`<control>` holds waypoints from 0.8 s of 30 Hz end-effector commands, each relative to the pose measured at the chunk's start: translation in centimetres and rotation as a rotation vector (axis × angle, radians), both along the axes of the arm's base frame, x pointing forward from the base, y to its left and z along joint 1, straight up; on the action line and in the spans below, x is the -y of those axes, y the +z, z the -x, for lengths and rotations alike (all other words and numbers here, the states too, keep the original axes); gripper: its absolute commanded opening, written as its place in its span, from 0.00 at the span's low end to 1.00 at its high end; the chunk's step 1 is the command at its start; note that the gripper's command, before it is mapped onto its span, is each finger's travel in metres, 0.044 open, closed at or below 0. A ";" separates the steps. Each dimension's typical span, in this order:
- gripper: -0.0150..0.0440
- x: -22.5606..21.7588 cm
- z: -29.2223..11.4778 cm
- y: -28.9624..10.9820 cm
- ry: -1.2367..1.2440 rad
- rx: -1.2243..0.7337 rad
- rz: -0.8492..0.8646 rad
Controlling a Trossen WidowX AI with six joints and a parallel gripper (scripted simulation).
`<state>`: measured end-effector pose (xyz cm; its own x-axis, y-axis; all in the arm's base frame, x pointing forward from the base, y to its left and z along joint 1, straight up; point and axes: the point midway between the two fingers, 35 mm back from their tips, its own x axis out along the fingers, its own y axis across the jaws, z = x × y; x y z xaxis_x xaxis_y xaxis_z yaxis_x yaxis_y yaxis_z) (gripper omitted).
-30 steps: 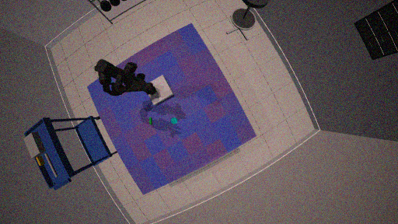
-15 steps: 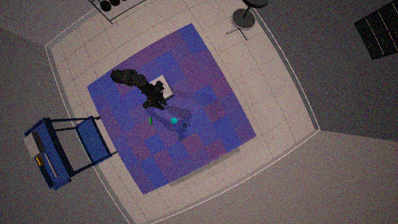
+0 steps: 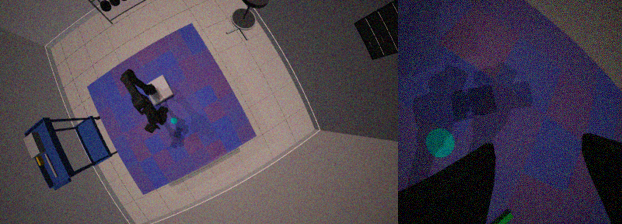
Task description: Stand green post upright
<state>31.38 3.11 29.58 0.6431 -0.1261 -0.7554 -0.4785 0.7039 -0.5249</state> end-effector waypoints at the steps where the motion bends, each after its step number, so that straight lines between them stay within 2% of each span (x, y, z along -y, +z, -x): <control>1: 0.65 4.2 -0.7 -4.0 -0.204 -0.129 -0.081; 8: 0.65 11.1 0.3 -9.8 -0.555 -0.307 -0.241; 16: 0.65 17.8 4.4 -15.9 -0.984 -0.484 -0.465; 19: 0.65 19.0 5.5 -17.0 -1.076 -0.517 -0.517; 24: 0.65 19.0 5.6 -17.0 -1.078 -0.518 -0.519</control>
<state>26.06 -15.77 12.93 0.0329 -0.0336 -0.9989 0.3587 0.9332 -0.0195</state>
